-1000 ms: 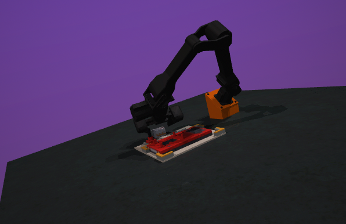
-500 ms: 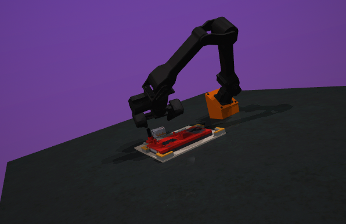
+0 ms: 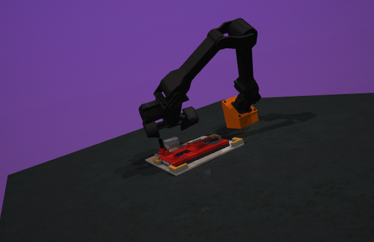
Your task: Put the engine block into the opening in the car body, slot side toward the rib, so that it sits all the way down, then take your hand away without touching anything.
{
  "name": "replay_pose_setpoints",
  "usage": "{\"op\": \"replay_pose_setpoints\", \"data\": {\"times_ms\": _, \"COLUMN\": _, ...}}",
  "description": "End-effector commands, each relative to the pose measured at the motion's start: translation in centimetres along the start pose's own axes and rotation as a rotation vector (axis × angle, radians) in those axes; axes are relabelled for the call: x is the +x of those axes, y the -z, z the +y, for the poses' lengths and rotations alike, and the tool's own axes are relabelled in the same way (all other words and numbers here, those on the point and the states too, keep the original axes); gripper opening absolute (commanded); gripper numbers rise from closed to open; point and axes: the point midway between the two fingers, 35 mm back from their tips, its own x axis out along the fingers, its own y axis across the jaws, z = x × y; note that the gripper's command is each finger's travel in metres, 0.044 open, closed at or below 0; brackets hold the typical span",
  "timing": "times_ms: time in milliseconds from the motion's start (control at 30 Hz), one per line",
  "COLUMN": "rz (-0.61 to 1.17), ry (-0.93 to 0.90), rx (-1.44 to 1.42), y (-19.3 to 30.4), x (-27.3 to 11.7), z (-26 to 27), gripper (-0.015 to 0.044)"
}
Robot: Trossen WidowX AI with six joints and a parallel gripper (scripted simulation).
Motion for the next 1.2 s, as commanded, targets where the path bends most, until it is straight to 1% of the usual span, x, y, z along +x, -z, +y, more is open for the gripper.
{"op": "replay_pose_setpoints", "data": {"times_ms": 0, "rz": 0.01, "ry": 0.006, "rx": 0.018, "y": -0.1, "x": 0.1, "z": 0.0, "gripper": 0.044}}
{"op": "replay_pose_setpoints", "data": {"times_ms": 600, "rz": 0.258, "ry": 0.184, "rx": 0.524, "y": -1.7, "x": 0.5, "z": -0.5, "gripper": 0.044}}
{"op": "replay_pose_setpoints", "data": {"times_ms": 1167, "rz": 0.476, "ry": 0.406, "rx": 1.011, "y": -3.5, "x": -0.1, "z": -0.5, "gripper": 0.044}}
